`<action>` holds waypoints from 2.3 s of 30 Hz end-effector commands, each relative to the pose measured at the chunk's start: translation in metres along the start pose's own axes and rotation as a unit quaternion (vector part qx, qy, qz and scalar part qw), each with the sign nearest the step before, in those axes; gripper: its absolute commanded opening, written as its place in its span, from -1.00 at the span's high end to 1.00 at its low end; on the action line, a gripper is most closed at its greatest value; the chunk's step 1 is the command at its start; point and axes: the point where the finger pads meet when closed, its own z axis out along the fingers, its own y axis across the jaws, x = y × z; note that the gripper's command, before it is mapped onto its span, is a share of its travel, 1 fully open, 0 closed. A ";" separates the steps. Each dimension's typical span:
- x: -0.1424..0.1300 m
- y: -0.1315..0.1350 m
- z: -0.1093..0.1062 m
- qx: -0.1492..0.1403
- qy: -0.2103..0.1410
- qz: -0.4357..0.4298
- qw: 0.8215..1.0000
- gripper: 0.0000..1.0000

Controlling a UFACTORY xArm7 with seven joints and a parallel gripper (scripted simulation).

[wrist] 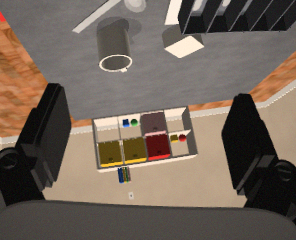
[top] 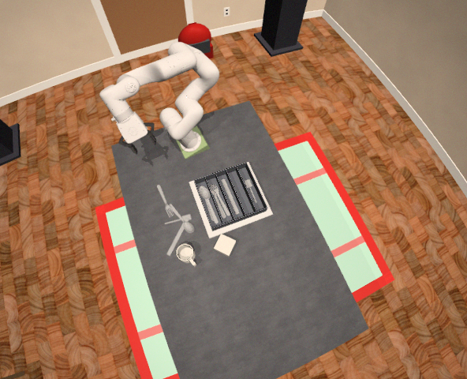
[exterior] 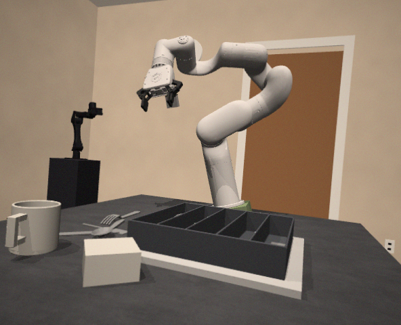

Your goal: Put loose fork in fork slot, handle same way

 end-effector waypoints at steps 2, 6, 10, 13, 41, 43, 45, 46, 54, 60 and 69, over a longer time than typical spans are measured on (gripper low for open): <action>-0.001 0.000 -0.001 0.001 0.000 -0.001 1.000 -1.00; -0.001 0.000 -0.001 0.001 0.000 -0.001 1.000 -1.00; -0.001 0.000 -0.001 0.001 0.000 -0.001 1.000 -1.00; -0.001 0.000 -0.001 0.001 0.000 -0.001 1.000 -1.00; -0.016 -0.056 0.156 0.066 0.199 -0.051 0.976 -1.00; -0.014 -0.058 0.174 0.071 0.216 -0.062 0.972 -1.00; -0.012 -0.058 0.189 0.074 0.229 -0.073 0.968 -1.00; -0.012 -0.058 0.189 0.074 0.229 -0.073 0.968 -1.00; -0.006 -0.056 0.221 0.079 0.256 -0.099 0.958 -1.00; -0.006 -0.056 0.221 0.079 0.256 -0.099 0.958 -1.00; -0.006 -0.056 0.221 0.079 0.256 -0.099 0.958 -1.00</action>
